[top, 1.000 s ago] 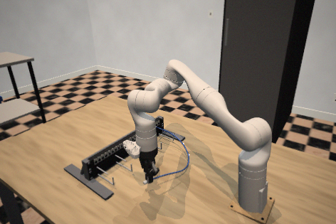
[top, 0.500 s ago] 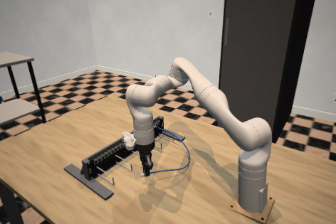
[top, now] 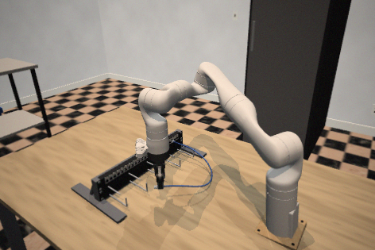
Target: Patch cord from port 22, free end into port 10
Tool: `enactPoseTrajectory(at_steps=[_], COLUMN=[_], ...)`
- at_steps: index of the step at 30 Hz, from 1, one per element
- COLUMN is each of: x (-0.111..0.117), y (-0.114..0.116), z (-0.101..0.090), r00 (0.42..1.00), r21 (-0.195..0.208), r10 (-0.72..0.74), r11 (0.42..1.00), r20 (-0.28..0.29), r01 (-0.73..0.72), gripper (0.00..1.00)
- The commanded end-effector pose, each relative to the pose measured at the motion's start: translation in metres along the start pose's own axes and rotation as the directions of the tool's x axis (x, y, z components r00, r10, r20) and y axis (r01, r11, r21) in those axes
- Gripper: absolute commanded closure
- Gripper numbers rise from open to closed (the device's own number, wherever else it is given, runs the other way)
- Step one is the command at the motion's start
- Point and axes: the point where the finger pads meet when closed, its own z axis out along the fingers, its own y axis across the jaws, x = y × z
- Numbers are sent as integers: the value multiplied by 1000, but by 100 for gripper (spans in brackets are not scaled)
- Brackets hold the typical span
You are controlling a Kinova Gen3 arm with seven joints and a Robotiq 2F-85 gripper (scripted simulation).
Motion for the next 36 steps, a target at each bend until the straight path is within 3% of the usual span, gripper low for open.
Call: enactPoseTrajectory(at_steps=[1,15,36], x=[-1,6,14], y=[11,40,78], z=[-2,-7,-15], r00=[998,969,879], r21=[-5,-6,-8], r10=[63,245,478], r11=[998,969,879], r20=[7,6,5], r01=[-63,-245,-477], gripper=[100,100,100])
